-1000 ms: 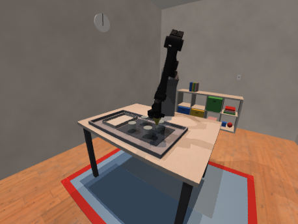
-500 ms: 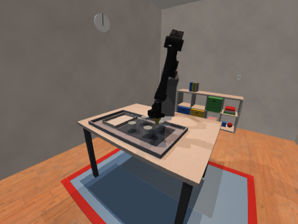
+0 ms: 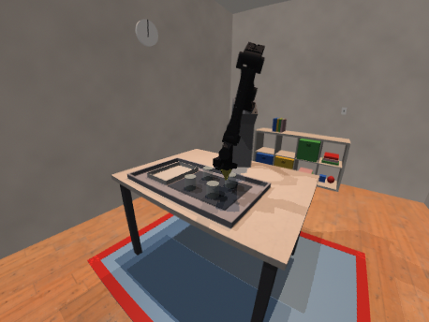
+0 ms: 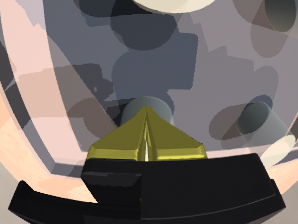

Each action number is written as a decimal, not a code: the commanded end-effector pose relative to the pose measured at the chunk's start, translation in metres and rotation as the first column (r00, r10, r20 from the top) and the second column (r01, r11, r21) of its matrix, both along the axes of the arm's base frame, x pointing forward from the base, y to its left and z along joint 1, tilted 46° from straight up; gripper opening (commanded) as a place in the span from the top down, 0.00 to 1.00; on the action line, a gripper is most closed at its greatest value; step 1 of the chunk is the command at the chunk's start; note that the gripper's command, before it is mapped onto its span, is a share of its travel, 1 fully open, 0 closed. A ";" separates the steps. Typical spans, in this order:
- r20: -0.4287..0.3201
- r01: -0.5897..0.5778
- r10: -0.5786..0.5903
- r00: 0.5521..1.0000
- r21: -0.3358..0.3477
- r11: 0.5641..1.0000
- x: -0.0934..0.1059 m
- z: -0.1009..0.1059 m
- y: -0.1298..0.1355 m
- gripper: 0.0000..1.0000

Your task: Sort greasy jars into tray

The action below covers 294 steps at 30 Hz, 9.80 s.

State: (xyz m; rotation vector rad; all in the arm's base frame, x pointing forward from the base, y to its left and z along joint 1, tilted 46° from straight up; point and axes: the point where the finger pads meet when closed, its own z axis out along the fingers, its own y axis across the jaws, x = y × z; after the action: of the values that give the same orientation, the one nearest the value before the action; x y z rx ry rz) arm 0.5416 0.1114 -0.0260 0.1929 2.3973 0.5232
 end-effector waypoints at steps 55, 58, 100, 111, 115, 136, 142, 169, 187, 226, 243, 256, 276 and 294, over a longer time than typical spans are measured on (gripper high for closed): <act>-0.001 0.002 -0.002 1.000 0.005 1.000 -0.012 -0.005 0.005 1.00; -0.001 0.002 -0.002 1.000 0.005 1.000 -0.012 -0.005 0.005 1.00; -0.001 0.002 -0.002 1.000 0.005 1.000 -0.016 -0.008 0.006 1.00; -0.001 0.002 -0.002 1.000 0.005 1.000 -0.017 -0.009 0.007 1.00; -0.001 0.002 -0.002 1.000 0.005 1.000 -0.017 -0.009 0.007 1.00; -0.001 0.002 -0.002 1.000 0.005 1.000 -0.019 -0.010 0.007 1.00; -0.001 0.002 -0.002 1.000 0.005 1.000 -0.020 -0.011 0.008 1.00; -0.001 0.002 -0.002 1.000 0.005 1.000 -0.022 -0.013 0.008 1.00; -0.001 0.002 -0.002 1.000 0.005 1.000 -0.024 -0.014 0.009 1.00; -0.001 0.002 -0.002 1.000 0.005 1.000 -0.027 -0.016 0.010 1.00; -0.001 0.002 -0.002 1.000 0.005 1.000 -0.029 -0.018 0.011 1.00; -0.001 0.002 -0.002 1.000 0.005 1.000 -0.030 -0.018 0.011 1.00; -0.001 0.002 -0.002 1.000 0.005 1.000 -0.032 -0.020 0.012 1.00; -0.001 0.002 -0.002 1.000 0.005 1.000 -0.033 -0.021 0.013 1.00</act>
State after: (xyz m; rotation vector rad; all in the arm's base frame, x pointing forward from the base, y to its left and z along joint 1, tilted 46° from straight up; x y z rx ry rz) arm 0.5324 0.1151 -0.0265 0.1981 2.3414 0.5168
